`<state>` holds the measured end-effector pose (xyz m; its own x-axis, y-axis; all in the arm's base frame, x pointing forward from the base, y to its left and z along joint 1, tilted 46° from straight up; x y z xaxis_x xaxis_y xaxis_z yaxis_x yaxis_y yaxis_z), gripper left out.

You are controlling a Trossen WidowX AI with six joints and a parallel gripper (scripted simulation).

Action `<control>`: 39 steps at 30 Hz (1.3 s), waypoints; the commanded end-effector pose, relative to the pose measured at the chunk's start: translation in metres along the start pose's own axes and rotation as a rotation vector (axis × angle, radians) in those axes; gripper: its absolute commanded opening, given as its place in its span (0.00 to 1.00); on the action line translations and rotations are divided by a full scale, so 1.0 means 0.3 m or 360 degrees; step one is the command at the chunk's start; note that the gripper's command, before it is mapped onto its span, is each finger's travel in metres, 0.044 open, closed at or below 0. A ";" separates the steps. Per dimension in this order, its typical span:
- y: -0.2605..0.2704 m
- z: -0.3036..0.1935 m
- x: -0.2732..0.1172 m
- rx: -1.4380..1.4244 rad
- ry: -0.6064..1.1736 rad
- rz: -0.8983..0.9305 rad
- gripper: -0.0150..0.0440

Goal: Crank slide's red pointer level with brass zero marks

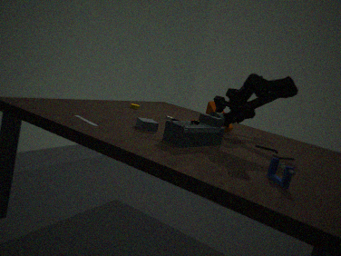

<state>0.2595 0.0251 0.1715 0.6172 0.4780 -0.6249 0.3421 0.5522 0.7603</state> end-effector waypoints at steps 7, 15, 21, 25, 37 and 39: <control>-0.011 -0.010 0.007 0.0011 -0.0002 -0.0012 0.69; -0.011 -0.010 0.007 0.0011 -0.0002 -0.0012 0.33; -0.011 -0.010 0.007 0.0011 -0.0002 -0.0012 0.25; -0.008 -0.009 0.006 0.0011 -0.0002 -0.0012 0.25; -0.041 0.004 0.001 0.0010 -0.0002 -0.0012 0.25; -0.043 0.005 0.001 0.0010 -0.0002 -0.0012 0.25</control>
Point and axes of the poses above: the point midway between the two fingers, 35 mm back from their tips, its own x axis out along the fingers, its own y axis across the jaws, z = x × y, the point moved 8 cm from there along -x, back along the fingers, and after that the axes turned 15 degrees about x, right-handed, at the moved point
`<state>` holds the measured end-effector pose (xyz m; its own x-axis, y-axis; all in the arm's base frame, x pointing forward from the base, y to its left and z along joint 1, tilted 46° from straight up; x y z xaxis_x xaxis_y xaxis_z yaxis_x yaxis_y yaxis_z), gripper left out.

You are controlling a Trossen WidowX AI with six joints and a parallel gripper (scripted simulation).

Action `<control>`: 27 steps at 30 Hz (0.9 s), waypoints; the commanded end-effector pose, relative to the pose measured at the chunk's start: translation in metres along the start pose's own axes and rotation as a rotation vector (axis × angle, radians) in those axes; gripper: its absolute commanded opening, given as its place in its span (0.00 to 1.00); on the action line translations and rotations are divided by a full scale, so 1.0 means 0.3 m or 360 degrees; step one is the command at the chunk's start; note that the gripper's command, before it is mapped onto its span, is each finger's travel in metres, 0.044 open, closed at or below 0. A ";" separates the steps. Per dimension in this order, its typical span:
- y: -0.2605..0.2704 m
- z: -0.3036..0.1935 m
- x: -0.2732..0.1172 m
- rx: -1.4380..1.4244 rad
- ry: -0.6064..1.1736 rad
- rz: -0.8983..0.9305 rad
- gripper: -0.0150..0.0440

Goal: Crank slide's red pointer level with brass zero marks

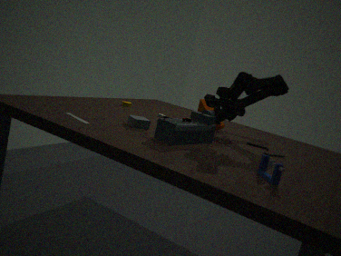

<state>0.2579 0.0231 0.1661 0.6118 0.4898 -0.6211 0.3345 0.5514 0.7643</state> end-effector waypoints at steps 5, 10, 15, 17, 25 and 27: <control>-0.030 0.007 -0.003 0.0017 -0.0020 -0.0025 0.25; -0.036 0.007 -0.002 0.0017 -0.0020 -0.0025 0.25; -0.041 0.007 -0.001 0.0017 -0.0020 -0.0025 0.25; -0.042 0.007 0.000 0.0017 -0.0020 -0.0025 0.25; -0.049 0.007 0.002 0.0017 -0.0020 -0.0025 0.25; -0.050 0.007 0.002 0.0017 -0.0020 -0.0025 0.25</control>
Point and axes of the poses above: the point midway between the two fingers, 35 mm back from their tips, its own x axis out along the fingers, its own y axis across the jaws, z = x × y, the point moved 8 cm from there along -x, back along the fingers, and after that the axes turned 15 degrees about x, right-handed, at the moved point
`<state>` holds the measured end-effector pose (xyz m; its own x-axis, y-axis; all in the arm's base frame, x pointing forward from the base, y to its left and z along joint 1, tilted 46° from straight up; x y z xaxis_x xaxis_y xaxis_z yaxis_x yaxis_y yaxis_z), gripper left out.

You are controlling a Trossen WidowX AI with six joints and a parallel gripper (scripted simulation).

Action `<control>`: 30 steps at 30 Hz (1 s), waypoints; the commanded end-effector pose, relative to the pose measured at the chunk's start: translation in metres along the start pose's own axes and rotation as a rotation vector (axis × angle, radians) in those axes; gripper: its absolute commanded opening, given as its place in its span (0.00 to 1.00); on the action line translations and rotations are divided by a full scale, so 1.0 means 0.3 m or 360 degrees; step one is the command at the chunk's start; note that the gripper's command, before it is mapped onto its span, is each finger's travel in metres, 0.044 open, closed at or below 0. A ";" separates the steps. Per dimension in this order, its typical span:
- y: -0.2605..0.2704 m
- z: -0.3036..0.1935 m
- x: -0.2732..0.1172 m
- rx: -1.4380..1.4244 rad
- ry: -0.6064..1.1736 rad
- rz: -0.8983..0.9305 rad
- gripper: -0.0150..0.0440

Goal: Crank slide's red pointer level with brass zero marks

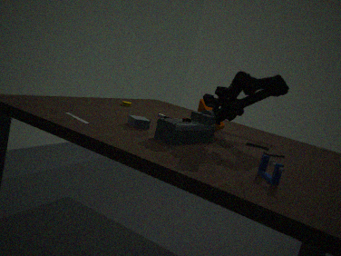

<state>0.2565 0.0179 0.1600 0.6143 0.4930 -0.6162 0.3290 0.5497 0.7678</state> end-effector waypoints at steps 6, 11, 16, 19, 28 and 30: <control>-0.028 0.002 0.002 0.0020 -0.0019 -0.0035 0.25; -0.031 0.001 0.004 0.0020 -0.0019 -0.0035 0.25; -0.034 0.001 0.005 0.0020 -0.0019 -0.0035 0.25; -0.036 0.001 0.006 0.0020 -0.0019 -0.0035 0.25; -0.042 0.000 0.008 0.0020 -0.0019 -0.0035 0.25; -0.043 0.000 0.009 0.0020 -0.0019 -0.0035 0.25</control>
Point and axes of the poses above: the point midway between the two fingers, 35 mm back from their tips, its own x axis out along the fingers, its own y axis across the jaws, z = x × y, the point moved 8 cm from there along -x, back along the fingers, and after that the axes turned 15 degrees about x, right-handed, at the moved point
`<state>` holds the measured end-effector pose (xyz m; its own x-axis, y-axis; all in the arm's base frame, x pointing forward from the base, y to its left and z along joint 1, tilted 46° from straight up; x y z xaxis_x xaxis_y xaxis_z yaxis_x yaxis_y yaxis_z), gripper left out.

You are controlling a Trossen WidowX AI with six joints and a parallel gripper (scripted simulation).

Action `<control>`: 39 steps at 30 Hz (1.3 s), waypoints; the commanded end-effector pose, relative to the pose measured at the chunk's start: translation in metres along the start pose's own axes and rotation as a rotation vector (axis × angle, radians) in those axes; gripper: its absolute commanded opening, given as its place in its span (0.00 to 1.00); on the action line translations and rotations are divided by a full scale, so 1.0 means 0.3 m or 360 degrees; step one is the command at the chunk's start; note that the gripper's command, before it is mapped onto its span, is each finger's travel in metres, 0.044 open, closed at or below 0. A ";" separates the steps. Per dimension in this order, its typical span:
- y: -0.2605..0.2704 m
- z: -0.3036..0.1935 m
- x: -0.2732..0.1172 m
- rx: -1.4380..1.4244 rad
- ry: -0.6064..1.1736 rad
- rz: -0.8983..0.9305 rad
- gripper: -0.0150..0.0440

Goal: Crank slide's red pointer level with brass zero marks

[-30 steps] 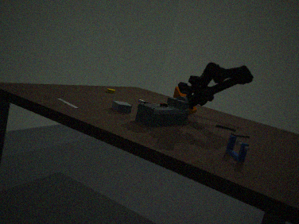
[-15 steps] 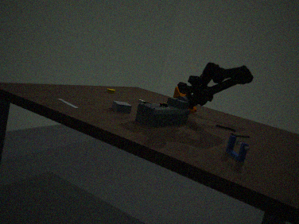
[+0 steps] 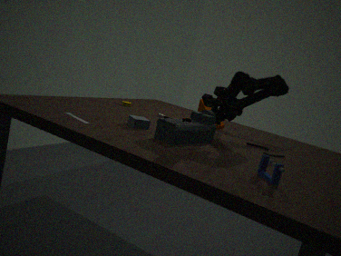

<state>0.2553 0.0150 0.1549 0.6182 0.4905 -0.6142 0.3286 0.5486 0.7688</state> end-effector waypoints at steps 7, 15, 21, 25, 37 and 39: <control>-0.028 -0.001 0.007 0.0019 -0.0012 -0.0037 0.25; -0.033 -0.003 0.010 0.0019 -0.0012 -0.0037 0.25; -0.038 -0.004 0.013 0.0019 -0.0012 -0.0037 0.25; -0.041 -0.005 0.015 0.0019 -0.0012 -0.0037 0.25; -0.052 -0.009 0.023 0.0019 -0.0012 -0.0037 0.25; -0.054 -0.010 0.024 0.0019 -0.0012 -0.0037 0.25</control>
<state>0.2532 0.0123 0.1448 0.6231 0.4844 -0.6141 0.3325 0.5466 0.7686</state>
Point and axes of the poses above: the point midway between the two fingers, 35 mm back from their tips, its own x axis out along the fingers, its own y axis across the jaws, z = x × y, the point moved 8 cm from there along -x, back along the fingers, and after that the axes turned 15 degrees about x, right-handed, at the moved point
